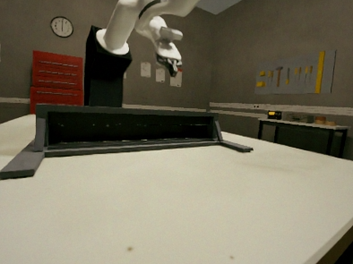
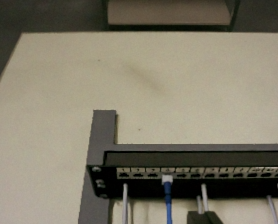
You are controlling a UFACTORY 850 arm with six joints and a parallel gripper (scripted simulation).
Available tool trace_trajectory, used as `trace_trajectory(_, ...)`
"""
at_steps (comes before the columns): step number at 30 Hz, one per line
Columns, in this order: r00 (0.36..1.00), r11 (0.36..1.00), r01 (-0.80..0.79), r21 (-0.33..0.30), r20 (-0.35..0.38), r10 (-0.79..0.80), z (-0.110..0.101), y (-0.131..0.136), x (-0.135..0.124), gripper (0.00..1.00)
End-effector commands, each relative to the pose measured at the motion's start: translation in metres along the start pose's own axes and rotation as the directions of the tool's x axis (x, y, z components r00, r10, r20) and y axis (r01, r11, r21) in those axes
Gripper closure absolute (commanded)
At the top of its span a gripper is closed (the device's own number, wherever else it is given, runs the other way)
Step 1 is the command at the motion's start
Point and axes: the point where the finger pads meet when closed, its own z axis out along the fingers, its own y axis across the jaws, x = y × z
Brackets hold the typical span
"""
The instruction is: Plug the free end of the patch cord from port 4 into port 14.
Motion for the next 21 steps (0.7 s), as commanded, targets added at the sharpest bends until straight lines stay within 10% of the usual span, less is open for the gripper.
trace_trajectory(1,1.0,1.0,0.007,-0.003,-0.003,-0.007,0.002,-0.001,0.001,1.0)
trace_trajectory(21,1.0,1.0,0.008,-0.002,-0.003,-0.008,0.049,-0.002,0.001,1.0)
